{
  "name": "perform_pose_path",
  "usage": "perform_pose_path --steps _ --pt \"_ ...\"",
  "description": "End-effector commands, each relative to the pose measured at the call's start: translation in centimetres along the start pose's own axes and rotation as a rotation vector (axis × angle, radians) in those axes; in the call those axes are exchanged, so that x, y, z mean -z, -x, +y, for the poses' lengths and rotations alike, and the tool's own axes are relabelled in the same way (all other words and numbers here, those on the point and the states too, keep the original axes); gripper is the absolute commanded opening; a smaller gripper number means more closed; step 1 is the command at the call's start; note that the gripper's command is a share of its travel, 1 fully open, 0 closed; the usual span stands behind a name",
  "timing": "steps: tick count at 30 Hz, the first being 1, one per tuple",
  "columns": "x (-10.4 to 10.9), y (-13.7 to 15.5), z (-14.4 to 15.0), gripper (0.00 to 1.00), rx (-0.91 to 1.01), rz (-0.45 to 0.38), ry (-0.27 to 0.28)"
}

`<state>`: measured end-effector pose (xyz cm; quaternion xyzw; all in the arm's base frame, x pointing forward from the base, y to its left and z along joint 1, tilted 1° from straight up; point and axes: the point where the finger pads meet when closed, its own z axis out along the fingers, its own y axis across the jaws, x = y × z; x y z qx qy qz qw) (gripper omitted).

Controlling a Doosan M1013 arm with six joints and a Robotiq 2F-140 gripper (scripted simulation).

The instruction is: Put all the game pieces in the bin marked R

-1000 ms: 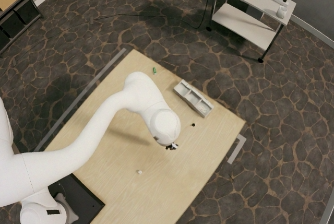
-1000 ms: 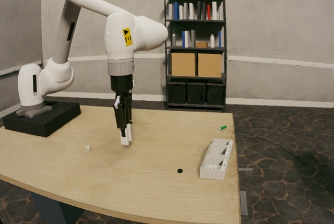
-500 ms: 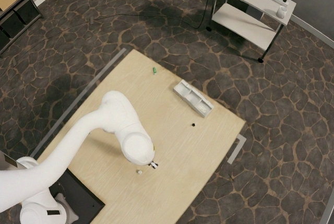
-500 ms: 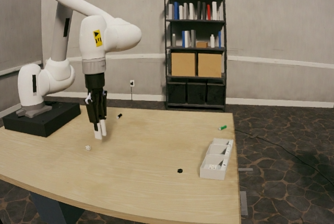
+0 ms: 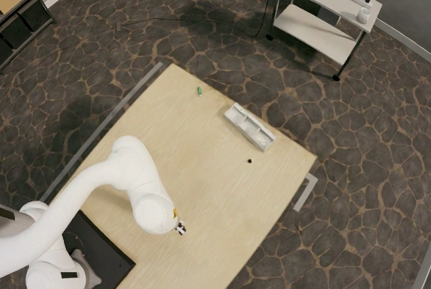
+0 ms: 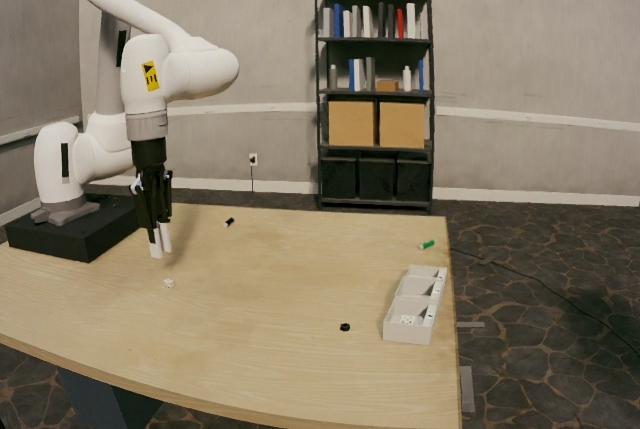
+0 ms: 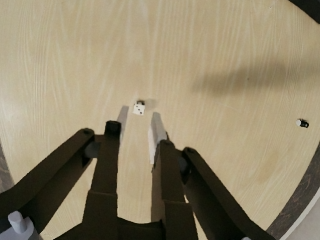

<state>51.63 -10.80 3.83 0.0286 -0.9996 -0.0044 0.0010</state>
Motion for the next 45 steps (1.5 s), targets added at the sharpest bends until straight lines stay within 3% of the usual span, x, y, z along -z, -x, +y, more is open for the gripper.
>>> perform_pose_path --steps 1,45 --pt "0.07 0.00 -0.02 0.27 0.000 -0.001 0.000" --pt "-0.32 0.67 -0.01 0.27 0.000 -0.001 0.000"
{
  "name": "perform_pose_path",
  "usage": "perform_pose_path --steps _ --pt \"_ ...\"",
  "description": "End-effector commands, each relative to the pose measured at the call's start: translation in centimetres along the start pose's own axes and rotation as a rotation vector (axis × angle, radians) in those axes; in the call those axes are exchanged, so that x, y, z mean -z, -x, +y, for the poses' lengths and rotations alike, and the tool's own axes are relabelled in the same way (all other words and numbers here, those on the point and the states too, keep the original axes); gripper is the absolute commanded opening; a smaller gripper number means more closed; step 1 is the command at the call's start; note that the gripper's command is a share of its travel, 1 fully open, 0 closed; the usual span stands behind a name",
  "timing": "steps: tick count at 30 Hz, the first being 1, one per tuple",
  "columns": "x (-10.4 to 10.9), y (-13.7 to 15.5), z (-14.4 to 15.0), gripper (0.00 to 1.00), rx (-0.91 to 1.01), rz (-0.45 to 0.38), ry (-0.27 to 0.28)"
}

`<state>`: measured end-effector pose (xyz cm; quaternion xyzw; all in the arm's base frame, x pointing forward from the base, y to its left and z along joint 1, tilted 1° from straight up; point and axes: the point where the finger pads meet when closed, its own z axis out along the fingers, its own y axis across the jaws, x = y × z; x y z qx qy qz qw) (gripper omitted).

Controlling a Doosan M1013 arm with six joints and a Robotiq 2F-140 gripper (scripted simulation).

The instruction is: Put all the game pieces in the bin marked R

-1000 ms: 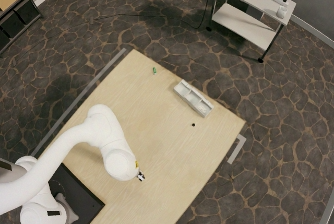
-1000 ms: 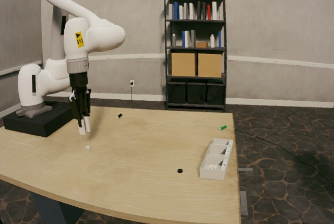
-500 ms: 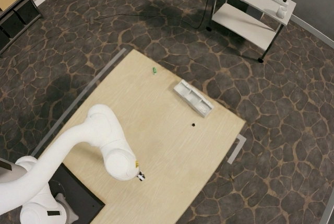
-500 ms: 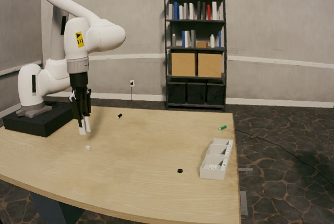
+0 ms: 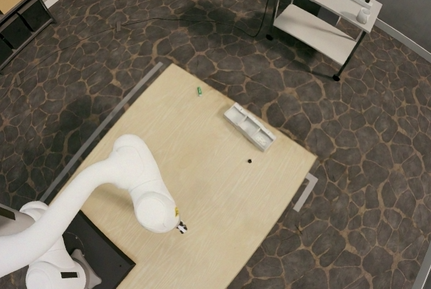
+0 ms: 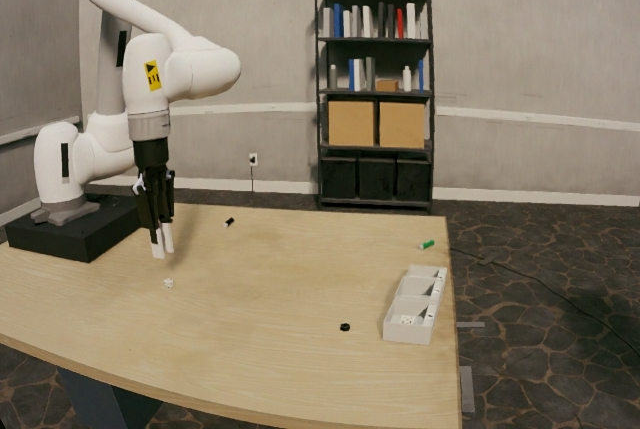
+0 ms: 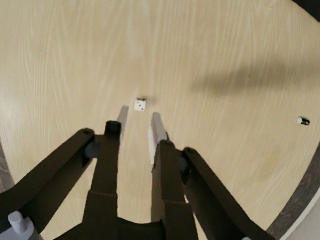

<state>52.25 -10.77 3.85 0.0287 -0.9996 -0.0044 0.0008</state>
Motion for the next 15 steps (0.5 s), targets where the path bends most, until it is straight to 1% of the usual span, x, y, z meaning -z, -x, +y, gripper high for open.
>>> perform_pose_path --steps 1,4,6,15 --pt "-0.7 0.0 0.0 0.27 0.000 -0.001 0.000" --pt "-1.9 0.0 0.0 0.27 0.000 -0.001 0.000" --pt "-1.9 0.0 0.0 0.27 0.000 -0.001 0.000" --pt "-5.5 0.1 0.0 0.27 0.000 -0.001 0.000"
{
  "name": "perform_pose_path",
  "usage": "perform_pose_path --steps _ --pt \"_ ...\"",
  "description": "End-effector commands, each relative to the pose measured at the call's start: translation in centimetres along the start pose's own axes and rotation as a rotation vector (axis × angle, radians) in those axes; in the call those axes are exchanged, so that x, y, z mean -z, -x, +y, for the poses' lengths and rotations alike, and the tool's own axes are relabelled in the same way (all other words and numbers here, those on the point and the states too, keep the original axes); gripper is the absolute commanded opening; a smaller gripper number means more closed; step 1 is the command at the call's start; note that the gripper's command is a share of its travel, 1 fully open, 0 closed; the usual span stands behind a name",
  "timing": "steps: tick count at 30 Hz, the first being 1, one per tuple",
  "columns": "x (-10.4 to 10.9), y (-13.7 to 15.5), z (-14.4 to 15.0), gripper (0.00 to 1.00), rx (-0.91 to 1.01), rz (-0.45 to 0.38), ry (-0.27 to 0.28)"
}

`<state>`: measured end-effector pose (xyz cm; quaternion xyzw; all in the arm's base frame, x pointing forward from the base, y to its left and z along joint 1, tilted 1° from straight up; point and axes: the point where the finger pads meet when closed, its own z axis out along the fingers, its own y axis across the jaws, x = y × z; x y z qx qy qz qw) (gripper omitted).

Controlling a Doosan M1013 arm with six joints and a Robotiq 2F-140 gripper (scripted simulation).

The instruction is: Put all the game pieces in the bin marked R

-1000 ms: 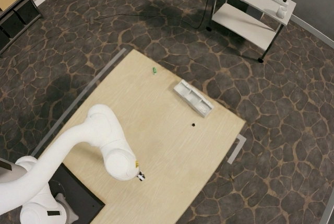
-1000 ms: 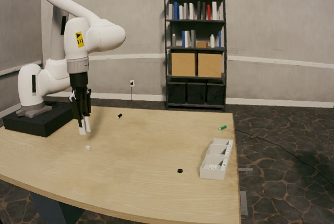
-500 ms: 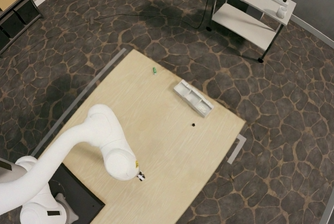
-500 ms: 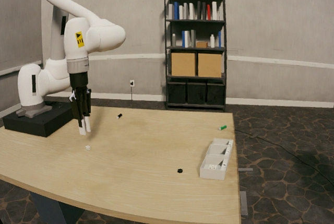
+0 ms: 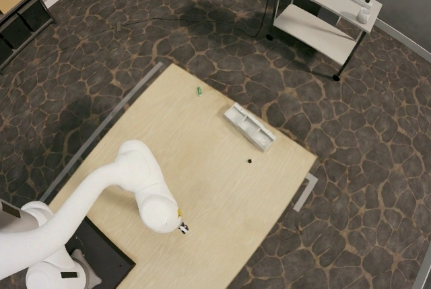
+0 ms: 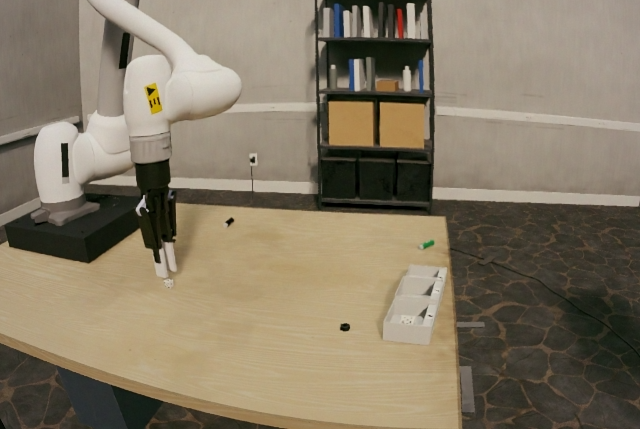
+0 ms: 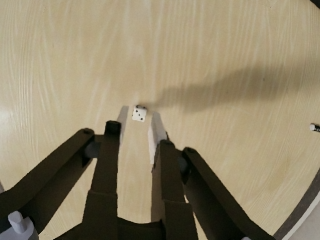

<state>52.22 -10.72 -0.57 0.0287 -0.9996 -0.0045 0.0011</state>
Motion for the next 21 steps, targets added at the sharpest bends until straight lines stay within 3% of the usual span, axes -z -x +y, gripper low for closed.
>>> perform_pose_path --steps 1,21 --pt "-1.5 0.1 0.0 0.27 0.000 -0.001 0.000" --pt "-3.1 0.1 0.0 0.27 0.000 -0.001 0.000"
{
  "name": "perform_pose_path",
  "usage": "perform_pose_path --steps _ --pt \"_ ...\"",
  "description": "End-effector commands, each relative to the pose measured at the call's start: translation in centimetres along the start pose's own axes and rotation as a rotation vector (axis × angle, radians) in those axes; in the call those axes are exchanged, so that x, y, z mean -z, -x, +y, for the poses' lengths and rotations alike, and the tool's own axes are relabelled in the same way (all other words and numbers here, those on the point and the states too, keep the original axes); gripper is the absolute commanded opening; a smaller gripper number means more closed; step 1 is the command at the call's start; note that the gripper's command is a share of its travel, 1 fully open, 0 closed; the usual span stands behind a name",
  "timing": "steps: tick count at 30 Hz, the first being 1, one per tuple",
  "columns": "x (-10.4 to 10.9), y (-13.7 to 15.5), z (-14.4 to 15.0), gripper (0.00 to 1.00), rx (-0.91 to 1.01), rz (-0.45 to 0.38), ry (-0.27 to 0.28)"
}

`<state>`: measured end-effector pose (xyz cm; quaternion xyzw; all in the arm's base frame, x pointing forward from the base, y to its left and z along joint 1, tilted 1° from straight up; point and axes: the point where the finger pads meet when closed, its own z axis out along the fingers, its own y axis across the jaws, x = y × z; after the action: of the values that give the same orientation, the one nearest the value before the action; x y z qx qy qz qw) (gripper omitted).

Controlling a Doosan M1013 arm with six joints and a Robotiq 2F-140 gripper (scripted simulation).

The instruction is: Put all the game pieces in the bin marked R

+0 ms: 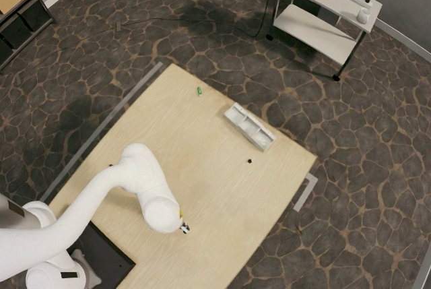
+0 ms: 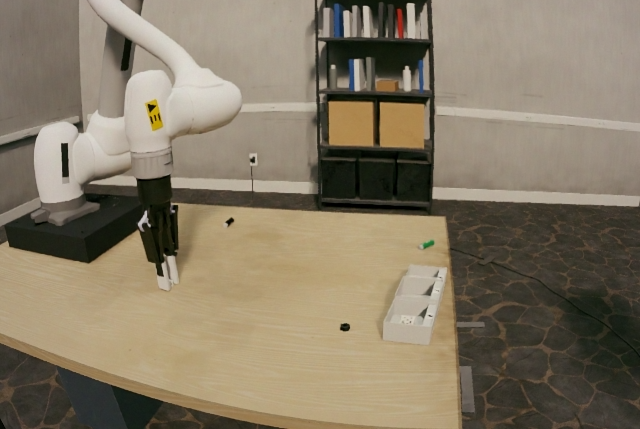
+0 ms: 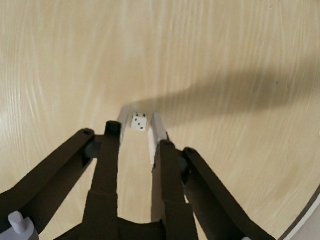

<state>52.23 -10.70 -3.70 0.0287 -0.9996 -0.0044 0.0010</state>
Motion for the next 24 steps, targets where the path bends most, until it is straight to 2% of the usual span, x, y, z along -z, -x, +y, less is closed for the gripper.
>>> perform_pose_path --steps 1,9,10,24 --pt "0.00 0.05 -0.01 0.27 0.000 -0.001 0.000" --pt "0.01 0.05 -0.01 0.27 0.000 -0.001 0.000" --pt "0.01 0.05 -0.01 0.16 0.000 -0.001 0.000" --pt "0.01 0.05 -0.01 0.16 0.000 -0.001 0.000"
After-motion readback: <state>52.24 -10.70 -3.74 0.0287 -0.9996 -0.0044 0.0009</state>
